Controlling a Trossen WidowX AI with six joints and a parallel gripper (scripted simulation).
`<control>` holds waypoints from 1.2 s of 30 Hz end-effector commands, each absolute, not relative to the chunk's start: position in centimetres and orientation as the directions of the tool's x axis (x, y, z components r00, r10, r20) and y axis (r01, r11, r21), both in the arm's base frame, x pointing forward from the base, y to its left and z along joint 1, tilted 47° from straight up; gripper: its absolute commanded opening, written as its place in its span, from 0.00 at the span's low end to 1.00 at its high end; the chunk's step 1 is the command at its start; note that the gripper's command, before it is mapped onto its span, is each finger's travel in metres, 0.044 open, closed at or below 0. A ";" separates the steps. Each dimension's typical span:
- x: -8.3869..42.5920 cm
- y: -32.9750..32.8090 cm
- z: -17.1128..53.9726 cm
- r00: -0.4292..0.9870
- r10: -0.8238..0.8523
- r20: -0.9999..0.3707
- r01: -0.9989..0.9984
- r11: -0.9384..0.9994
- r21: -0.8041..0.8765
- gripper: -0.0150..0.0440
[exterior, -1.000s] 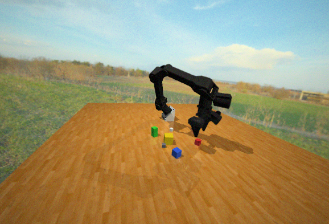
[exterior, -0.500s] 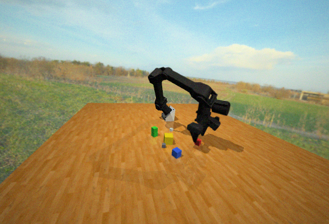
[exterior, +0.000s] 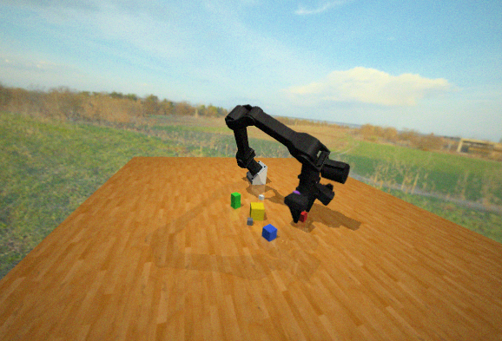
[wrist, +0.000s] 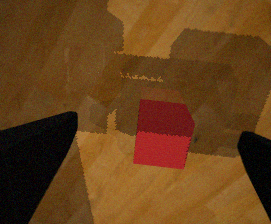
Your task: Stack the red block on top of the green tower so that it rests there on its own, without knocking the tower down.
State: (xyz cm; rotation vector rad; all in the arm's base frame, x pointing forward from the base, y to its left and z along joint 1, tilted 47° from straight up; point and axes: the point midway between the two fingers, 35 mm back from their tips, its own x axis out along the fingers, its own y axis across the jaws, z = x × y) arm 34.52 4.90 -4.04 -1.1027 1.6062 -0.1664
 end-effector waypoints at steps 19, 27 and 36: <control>34.6 4.9 -4.1 0.067 -0.719 -0.692 -0.561 0.547 -0.622 0.51; 34.6 4.9 -4.1 0.067 -0.719 -0.692 -0.561 0.547 -0.622 0.35; 34.3 7.5 -1.7 0.067 -0.717 -0.693 -0.561 0.548 -0.621 0.25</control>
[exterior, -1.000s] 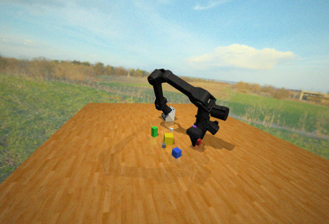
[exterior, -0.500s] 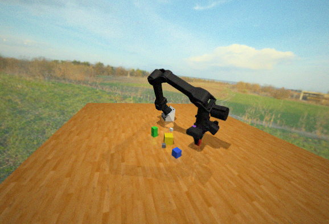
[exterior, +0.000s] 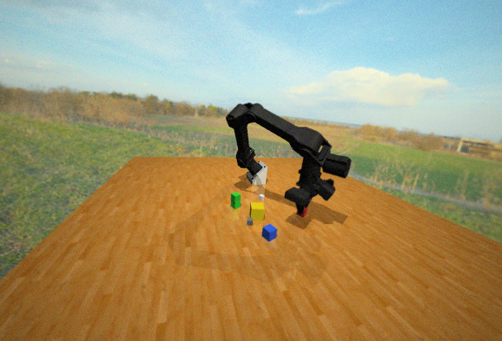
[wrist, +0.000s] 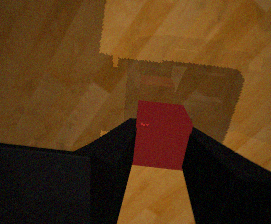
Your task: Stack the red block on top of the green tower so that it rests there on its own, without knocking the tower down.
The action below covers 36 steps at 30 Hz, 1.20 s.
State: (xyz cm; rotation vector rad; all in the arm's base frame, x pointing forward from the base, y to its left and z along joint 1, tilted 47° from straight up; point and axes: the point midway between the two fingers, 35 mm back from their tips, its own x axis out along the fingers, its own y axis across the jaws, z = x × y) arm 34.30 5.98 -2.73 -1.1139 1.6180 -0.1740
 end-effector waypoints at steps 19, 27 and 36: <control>33.7 13.4 4.0 0.066 -0.716 -0.695 -0.562 0.549 -0.619 0.25; 33.7 12.8 4.8 0.066 -0.715 -0.696 -0.562 0.549 -0.618 0.25; 32.8 9.9 8.5 0.068 -0.713 -0.698 -0.566 0.549 -0.616 0.25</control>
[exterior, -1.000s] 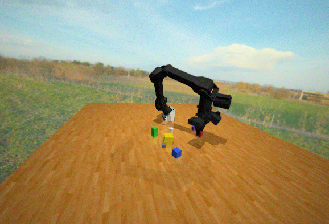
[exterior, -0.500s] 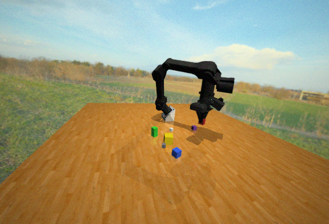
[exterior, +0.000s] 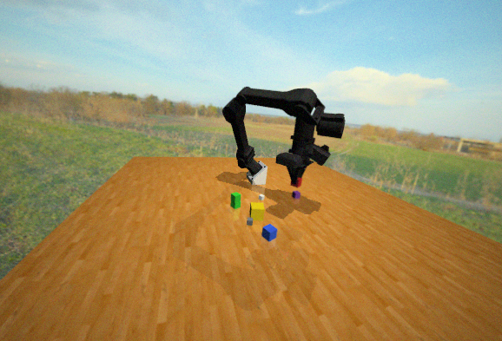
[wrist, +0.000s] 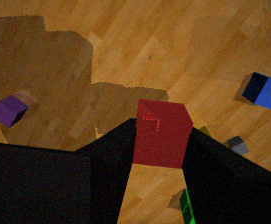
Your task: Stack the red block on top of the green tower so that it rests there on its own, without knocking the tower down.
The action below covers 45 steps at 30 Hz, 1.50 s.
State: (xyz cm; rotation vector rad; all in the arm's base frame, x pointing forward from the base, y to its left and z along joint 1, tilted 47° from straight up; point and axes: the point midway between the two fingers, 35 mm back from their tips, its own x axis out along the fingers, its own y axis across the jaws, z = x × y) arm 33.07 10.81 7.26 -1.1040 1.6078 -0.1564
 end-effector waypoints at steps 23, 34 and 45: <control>27.7 2.5 15.8 0.072 -0.715 -0.696 -0.570 0.543 -0.617 0.25; 24.3 -0.5 17.9 0.075 -0.715 -0.695 -0.567 0.543 -0.619 0.25; 23.1 -2.7 17.5 0.071 -0.720 -0.690 -0.570 0.539 -0.620 0.25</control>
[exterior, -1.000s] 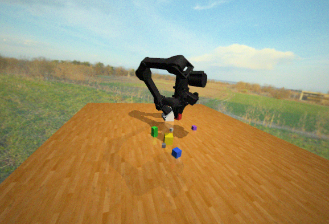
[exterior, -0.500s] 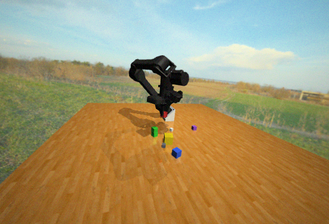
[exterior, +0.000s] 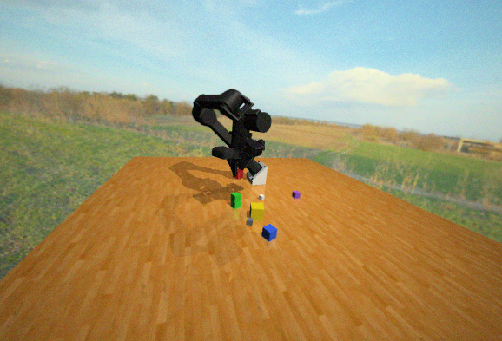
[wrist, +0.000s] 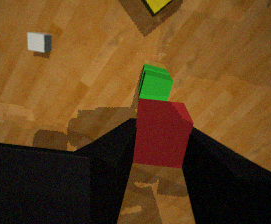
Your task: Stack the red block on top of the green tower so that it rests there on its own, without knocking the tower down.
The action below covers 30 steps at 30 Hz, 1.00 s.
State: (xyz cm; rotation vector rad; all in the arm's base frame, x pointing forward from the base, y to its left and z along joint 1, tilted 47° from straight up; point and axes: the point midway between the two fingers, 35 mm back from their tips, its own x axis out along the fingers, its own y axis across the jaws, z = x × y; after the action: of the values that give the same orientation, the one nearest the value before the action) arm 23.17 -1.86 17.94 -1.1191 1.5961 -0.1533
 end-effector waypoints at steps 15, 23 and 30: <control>23.6 -5.4 14.7 0.062 -0.722 -0.689 -0.565 0.543 -0.621 0.25; 23.6 -6.4 13.8 0.062 -0.723 -0.688 -0.565 0.542 -0.622 0.25; 23.6 -6.4 13.8 0.062 -0.723 -0.688 -0.565 0.542 -0.622 0.25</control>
State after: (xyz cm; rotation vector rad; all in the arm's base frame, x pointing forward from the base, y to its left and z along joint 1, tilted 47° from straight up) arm 23.53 -6.34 13.69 -1.1115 1.6117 -0.1654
